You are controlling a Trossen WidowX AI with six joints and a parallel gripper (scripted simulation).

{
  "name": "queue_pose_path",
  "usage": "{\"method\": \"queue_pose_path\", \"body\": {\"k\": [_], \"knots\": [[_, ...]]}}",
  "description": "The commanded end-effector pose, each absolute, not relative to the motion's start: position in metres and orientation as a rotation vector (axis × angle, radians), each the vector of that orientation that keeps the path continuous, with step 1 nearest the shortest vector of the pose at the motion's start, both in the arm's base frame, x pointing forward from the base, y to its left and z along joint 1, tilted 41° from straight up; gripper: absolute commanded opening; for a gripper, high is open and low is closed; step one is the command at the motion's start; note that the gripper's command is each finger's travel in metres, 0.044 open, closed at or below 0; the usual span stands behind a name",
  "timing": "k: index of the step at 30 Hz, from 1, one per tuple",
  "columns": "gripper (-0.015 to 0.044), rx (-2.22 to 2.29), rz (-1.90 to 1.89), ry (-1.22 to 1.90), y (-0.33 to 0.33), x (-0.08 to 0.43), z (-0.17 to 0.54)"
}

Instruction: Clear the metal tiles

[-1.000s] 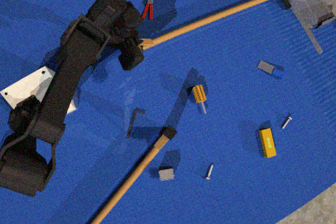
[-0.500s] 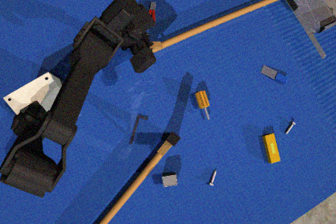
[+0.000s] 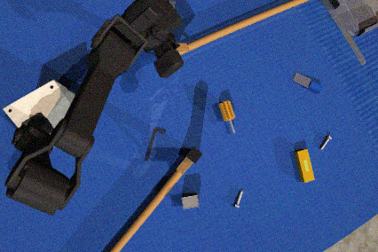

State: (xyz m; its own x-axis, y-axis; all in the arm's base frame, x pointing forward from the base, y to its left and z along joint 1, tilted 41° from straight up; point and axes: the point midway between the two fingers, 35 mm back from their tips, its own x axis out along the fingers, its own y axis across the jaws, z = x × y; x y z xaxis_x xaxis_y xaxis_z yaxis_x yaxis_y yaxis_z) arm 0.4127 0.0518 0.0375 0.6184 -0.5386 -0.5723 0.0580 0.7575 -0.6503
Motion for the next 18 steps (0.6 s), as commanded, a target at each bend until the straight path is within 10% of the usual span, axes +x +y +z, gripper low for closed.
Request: {"method": "queue_pose_path", "body": {"k": [1, 18], "knots": [[0.0000, -0.631, -0.366, 0.835, 0.054, 0.422, 0.040], [0.0000, -0.630, -0.366, 0.833, 0.057, 0.448, 0.038]]}}
